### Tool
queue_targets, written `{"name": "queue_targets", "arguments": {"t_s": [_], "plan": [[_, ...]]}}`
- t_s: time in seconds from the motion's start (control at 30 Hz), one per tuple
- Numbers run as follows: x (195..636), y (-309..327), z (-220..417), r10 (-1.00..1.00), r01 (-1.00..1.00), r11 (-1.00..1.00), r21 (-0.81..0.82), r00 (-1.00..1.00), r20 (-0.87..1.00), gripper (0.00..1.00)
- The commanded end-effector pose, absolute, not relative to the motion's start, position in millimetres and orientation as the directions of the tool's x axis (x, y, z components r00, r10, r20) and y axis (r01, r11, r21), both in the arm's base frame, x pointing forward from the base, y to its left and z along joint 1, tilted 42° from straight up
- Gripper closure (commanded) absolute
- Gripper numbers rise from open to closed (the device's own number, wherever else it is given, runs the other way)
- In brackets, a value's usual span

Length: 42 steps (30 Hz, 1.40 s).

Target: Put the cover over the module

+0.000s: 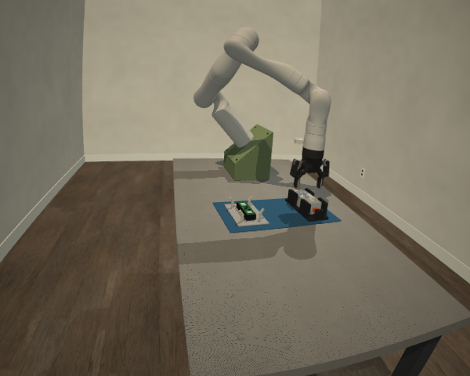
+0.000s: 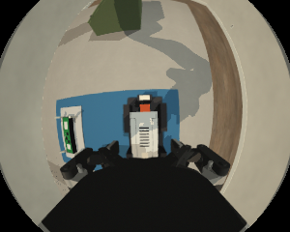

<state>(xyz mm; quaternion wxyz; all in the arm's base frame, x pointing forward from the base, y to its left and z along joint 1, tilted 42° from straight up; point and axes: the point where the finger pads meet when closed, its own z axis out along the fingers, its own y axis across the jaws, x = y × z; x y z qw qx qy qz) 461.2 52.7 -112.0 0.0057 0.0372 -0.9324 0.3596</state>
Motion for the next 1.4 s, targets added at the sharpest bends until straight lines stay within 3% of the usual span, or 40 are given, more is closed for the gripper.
{"name": "queue_targets", "arguments": {"t_s": [0.0,0.43,1.37], "plan": [[462,54,-111,-0.066,-0.073,0.739,-0.669,-0.997,0.036,0.00],[467,22,-150,-0.073,-0.072,0.744,-0.664,-0.997,0.026,0.00],[468,19,-154,-0.073,-0.072,0.744,-0.664,-0.997,0.026,0.00]]}}
